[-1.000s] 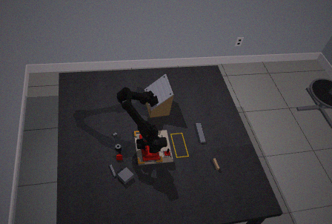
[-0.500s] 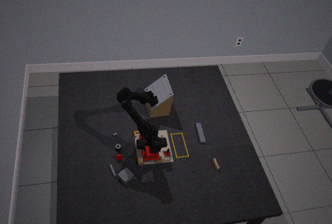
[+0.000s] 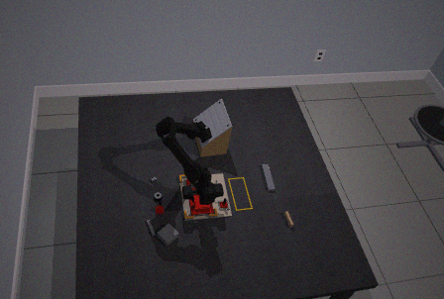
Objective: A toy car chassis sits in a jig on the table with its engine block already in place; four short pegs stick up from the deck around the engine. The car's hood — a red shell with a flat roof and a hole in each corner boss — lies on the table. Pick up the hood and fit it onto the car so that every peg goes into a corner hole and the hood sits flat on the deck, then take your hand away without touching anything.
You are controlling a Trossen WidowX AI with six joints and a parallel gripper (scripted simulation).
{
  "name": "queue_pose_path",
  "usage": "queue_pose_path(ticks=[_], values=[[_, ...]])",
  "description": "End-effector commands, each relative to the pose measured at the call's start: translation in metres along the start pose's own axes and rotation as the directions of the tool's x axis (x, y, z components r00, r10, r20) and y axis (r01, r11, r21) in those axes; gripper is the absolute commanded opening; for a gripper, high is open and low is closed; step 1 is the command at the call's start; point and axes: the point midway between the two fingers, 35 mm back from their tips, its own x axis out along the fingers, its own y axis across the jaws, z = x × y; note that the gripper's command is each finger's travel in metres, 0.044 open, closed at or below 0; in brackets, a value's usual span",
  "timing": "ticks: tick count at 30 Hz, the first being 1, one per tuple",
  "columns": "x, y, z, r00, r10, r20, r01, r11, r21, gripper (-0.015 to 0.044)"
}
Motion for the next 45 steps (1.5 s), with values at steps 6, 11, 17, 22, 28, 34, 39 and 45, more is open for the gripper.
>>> queue_pose_path(ticks=[6,11,17,22,28,34,39,45], values=[[-0.025,0.001,0.002,1.000,0.003,-0.004,-0.003,1.000,0.000,0.0440],[-0.070,0.001,0.001,1.000,0.000,-0.010,0.000,1.000,0.000,0.0440],[-0.070,0.001,0.001,1.000,0.000,-0.010,0.000,1.000,0.000,0.0440],[-0.070,0.001,0.001,1.000,0.000,-0.010,0.000,1.000,0.000,0.0440],[-0.070,0.001,0.001,1.000,0.000,-0.010,0.000,1.000,0.000,0.0440],[-0.070,0.001,0.001,1.000,0.000,-0.010,0.000,1.000,0.000,0.0440],[-0.070,0.001,0.001,1.000,0.000,-0.010,0.000,1.000,0.000,0.0440],[-0.070,0.001,0.001,1.000,0.000,-0.010,0.000,1.000,0.000,0.0440]])
